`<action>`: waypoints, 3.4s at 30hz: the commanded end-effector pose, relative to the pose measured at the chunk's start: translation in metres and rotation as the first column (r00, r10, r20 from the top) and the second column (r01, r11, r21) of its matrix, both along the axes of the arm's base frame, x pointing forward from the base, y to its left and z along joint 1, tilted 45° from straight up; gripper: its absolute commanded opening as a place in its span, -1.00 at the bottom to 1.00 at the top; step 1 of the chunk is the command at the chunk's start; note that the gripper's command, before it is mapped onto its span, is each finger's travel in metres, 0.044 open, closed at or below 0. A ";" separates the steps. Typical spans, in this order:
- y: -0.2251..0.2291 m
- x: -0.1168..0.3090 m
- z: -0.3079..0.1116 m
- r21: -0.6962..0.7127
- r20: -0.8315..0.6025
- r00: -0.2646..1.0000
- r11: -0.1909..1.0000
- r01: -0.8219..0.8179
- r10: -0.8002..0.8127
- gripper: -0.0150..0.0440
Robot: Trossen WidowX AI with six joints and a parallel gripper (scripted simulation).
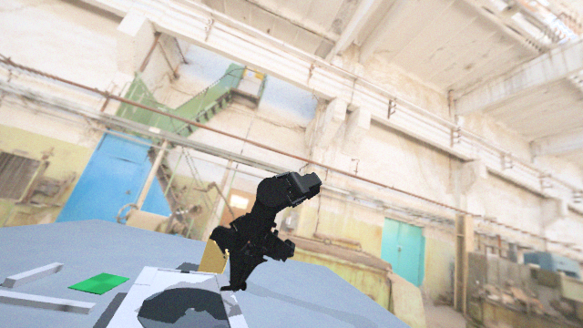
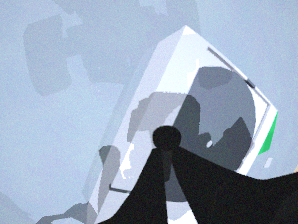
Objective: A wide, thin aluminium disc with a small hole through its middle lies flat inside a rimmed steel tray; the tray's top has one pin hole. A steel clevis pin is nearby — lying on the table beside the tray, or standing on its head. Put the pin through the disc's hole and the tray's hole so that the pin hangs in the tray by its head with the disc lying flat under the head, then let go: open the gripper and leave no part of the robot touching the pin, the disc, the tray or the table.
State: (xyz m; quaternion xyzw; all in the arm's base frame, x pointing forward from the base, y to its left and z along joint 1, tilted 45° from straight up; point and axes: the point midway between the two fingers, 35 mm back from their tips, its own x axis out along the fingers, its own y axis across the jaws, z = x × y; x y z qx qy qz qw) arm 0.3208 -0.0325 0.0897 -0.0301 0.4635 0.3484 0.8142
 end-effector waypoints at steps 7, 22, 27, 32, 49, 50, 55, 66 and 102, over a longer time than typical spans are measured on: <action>-0.011 0.004 -0.007 0.106 -0.241 0.941 0.957 0.269 -0.238 -0.49; -0.029 0.009 -0.017 0.109 -0.572 0.674 0.771 0.627 -0.467 -0.49; -0.035 0.010 -0.021 0.074 -0.667 0.546 0.684 0.725 -0.507 -0.49; -0.041 0.011 -0.024 0.023 -0.749 0.405 0.590 0.807 -0.525 -0.49; -0.062 0.013 -0.037 -0.252 -0.893 -0.124 0.250 0.935 -0.433 -0.49; -0.063 0.013 -0.038 -0.268 -0.894 -0.150 0.234 0.935 -0.423 -0.49; -0.064 0.013 -0.038 -0.281 -0.894 -0.170 0.222 0.934 -0.415 -0.49; -0.065 0.012 -0.037 -0.280 -0.866 -0.165 0.184 0.942 -0.471 -0.49; -0.043 0.006 -0.032 -0.110 -0.423 -0.303 -0.283 0.953 -0.854 -0.49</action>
